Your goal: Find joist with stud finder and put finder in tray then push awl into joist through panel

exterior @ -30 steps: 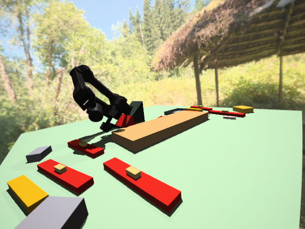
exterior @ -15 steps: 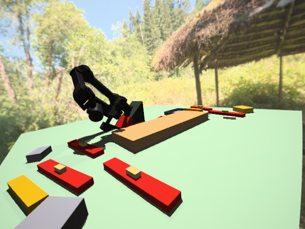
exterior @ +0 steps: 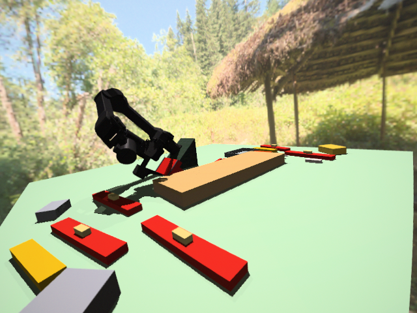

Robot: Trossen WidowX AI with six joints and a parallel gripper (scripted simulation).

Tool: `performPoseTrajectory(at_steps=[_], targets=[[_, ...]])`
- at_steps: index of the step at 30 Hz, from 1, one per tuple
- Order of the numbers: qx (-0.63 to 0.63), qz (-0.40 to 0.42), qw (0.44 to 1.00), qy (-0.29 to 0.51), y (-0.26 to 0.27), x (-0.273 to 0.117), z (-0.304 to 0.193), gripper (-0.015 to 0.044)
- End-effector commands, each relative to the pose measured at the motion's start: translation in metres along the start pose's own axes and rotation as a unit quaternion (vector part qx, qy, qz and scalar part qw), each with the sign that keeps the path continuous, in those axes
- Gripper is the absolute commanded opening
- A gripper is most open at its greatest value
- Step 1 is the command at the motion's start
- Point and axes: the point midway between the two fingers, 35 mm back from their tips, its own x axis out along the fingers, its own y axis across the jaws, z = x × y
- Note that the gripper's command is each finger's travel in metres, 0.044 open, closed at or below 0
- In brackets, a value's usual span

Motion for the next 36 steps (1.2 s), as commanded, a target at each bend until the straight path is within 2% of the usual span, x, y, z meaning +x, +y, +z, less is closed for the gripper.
performPoseTrajectory(at_steps=[1, 7, 15, 16, 17, 36], targets=[[-0.001, -0.002, 1.0, -0.005, -0.001, -0.009, 0.002, 0.044], [-0.001, -0.007, 1.0, -0.014, 0.002, -0.022, 0.002, 0.044], [0.0, -0.047, 0.993, -0.105, 0.045, -0.107, -0.016, 0.044], [0.0, -0.048, 0.993, -0.107, 0.046, -0.109, -0.017, 0.044], [-0.001, -0.037, 0.997, -0.072, 0.031, -0.081, -0.008, 0.044], [-0.001, -0.037, 0.997, -0.072, 0.031, -0.081, -0.008, 0.044]])
